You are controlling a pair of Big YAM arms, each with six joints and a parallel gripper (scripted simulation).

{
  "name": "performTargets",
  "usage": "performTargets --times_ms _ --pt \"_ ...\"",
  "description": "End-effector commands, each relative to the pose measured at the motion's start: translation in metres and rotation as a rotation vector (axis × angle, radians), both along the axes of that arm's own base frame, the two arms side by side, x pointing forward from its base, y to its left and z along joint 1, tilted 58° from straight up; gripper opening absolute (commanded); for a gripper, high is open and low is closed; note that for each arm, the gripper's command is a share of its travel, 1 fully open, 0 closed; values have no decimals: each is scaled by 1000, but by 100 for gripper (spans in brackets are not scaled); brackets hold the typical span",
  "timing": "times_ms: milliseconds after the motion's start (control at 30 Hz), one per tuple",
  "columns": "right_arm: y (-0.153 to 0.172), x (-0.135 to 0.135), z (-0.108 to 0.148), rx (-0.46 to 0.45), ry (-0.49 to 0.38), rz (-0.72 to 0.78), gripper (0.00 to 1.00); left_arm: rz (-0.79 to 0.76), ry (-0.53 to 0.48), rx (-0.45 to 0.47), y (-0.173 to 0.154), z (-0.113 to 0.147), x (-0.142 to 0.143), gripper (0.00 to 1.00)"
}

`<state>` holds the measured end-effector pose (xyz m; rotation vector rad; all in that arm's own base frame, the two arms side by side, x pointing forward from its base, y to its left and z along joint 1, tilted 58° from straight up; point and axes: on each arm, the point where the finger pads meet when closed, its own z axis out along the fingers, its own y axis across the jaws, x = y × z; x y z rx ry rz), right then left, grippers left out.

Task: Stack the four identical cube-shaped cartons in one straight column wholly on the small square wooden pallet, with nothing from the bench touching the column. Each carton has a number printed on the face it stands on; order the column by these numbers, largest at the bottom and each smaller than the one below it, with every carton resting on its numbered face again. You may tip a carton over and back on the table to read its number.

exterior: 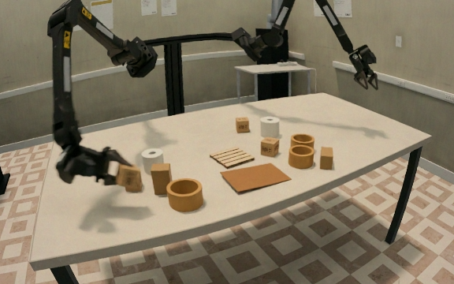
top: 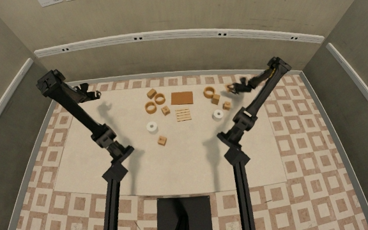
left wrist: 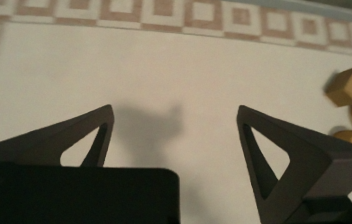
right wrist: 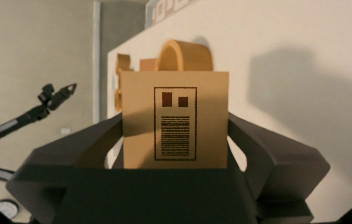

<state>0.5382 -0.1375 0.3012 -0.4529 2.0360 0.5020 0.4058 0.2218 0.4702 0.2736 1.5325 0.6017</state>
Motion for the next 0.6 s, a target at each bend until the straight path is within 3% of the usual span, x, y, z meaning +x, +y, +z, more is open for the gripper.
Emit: performTargets --times_ms 0,67,133,300,567 --pt "-72 -55 -26 -7 44 0 50 47 -2 102 4 34 -20 100" --pt "-107 -83 -55 26 48 -35 50 65 -5 105 6 39 -27 100" --pt "-107 -83 -55 26 48 -35 50 65 -5 105 6 39 -27 100" --pt "-124 -132 -113 -89 35 43 50 55 -9 82 4 41 -22 100" --pt "-115 -177 -150 60 24 85 50 55 -9 81 4 41 -22 100"
